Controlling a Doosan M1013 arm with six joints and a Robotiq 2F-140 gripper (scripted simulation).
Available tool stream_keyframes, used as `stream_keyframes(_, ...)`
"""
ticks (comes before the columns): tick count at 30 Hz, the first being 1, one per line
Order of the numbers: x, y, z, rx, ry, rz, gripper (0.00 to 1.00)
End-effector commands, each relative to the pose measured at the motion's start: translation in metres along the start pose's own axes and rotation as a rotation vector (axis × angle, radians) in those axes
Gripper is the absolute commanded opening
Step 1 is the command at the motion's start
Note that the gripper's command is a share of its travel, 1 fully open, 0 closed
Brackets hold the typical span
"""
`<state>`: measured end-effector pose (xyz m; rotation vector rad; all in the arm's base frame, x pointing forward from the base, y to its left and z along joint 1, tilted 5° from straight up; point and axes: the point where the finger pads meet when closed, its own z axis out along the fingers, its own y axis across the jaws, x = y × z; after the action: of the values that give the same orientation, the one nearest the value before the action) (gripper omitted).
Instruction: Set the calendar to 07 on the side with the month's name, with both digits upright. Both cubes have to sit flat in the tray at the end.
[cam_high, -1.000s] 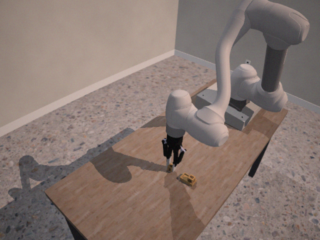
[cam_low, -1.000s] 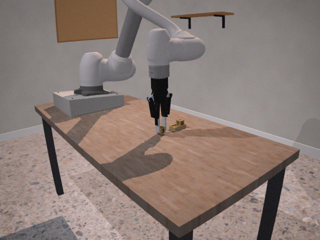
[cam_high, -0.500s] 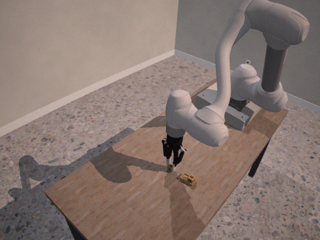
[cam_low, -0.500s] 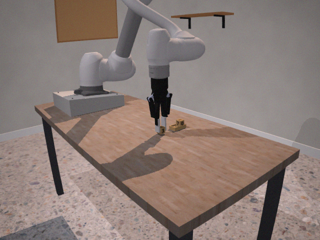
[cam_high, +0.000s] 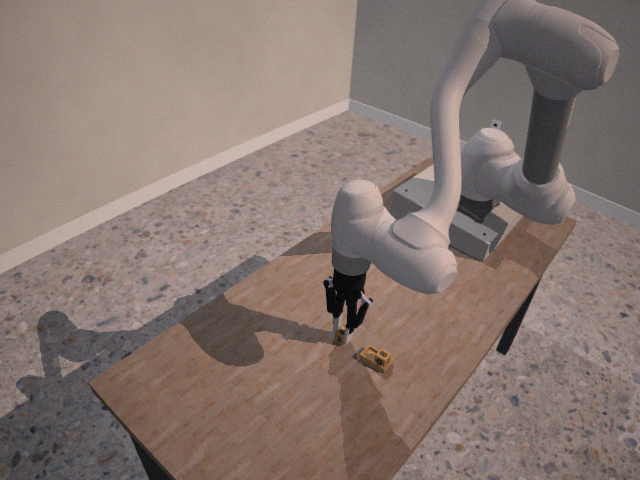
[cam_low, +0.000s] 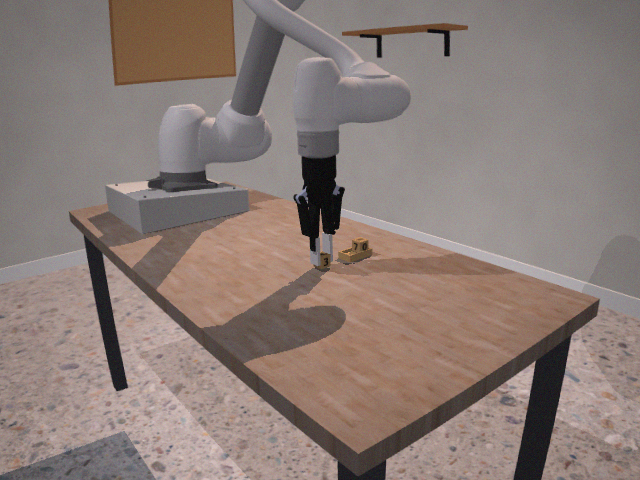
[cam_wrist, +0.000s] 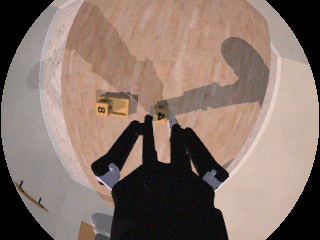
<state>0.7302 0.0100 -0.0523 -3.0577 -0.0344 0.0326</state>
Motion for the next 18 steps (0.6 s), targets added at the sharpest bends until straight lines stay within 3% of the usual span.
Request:
stream_keyframes(1,0.0000,0.0000,0.0006,0.000,0.000,0.000,0.24)
stream_keyframes(18,0.0000,0.0000,0.0028,0.000,0.000,0.000,0.24)
